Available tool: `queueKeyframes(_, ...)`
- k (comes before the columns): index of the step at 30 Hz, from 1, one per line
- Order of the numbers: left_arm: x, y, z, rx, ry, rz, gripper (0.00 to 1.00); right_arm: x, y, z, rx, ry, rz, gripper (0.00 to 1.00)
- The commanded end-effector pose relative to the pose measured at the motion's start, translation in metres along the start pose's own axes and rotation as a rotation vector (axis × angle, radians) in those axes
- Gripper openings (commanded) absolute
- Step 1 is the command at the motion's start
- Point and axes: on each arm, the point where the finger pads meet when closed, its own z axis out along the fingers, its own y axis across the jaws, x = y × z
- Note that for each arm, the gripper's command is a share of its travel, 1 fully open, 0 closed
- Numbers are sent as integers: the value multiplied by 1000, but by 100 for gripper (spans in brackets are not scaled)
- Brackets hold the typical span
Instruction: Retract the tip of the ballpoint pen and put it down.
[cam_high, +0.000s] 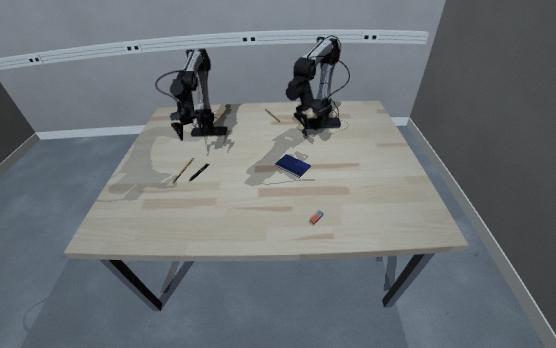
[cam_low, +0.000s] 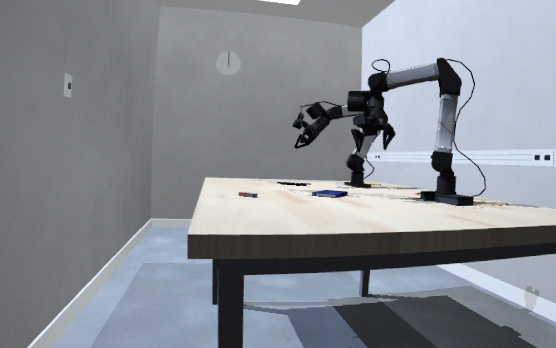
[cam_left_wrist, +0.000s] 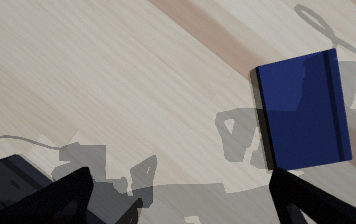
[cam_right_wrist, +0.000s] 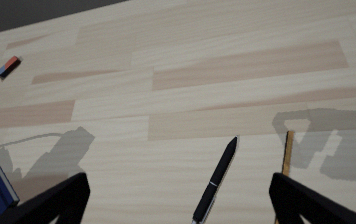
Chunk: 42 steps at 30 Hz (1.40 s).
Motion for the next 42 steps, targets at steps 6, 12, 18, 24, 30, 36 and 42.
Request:
queueKeyframes(6, -2, -1, -3, 14, -7, -6, 100, -4, 1, -2, -4, -13, -3, 100)
queueKeyframes(12, -2, -1, -3, 14, -7, -6, 100, -4, 1, -2, -4, -13, -3, 100)
queueKeyframes(18, -9, -6, -6, 73, -16, -17, 100, -4, 1, -2, -4, -13, -3, 100)
queueKeyframes(24, -38, -41, -9, 304, -77, 72, 100, -4, 1, -2, -4, -13, -3, 100)
queueKeyframes(30, -74, -54, -22, 472, -190, 121, 100, -4, 1, -2, -4, -13, -3, 100)
queueKeyframes(36, -100, -57, -36, 554, -294, 146, 100, -4, 1, -2, -4, -13, -3, 100)
queueKeyframes(42, -138, -54, -60, 644, -468, 185, 100, -4, 1, -2, -4, -13, -3, 100)
